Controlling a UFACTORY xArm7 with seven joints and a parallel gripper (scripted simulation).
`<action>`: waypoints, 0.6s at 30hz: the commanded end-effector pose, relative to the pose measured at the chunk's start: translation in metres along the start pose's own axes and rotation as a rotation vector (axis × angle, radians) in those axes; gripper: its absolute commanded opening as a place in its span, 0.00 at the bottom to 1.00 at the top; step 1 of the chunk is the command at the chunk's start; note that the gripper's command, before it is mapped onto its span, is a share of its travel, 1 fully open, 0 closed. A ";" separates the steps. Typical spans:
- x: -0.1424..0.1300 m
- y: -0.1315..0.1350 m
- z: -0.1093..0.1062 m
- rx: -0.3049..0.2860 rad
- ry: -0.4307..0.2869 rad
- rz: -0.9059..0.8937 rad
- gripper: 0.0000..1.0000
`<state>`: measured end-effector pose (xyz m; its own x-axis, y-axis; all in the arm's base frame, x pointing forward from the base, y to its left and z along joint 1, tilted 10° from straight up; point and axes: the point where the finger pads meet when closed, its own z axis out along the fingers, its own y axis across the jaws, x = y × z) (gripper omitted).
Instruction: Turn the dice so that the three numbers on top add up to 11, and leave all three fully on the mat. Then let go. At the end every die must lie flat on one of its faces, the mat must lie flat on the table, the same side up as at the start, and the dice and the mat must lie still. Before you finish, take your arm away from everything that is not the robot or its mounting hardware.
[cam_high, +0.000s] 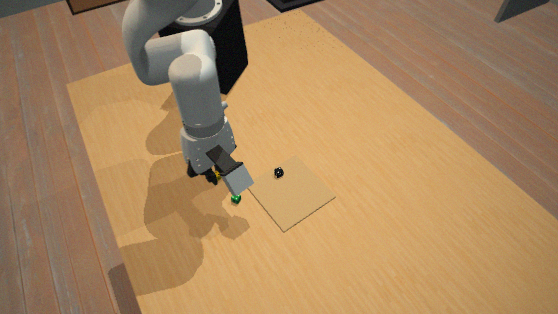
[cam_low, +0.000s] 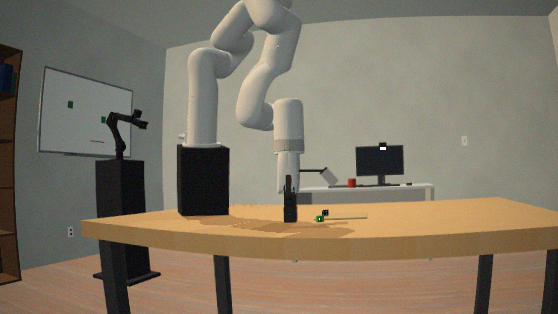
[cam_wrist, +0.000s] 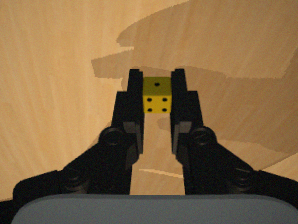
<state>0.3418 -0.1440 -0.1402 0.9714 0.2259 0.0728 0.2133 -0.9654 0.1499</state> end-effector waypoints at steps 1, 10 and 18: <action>0.001 0.000 -0.001 -0.001 0.002 0.000 0.11; 0.001 0.000 -0.008 -0.001 0.002 0.000 0.11; 0.001 0.000 -0.052 -0.001 0.002 0.000 0.11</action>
<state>0.3383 -0.1399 -0.1119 0.9714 0.2259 0.0729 0.2134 -0.9655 0.1490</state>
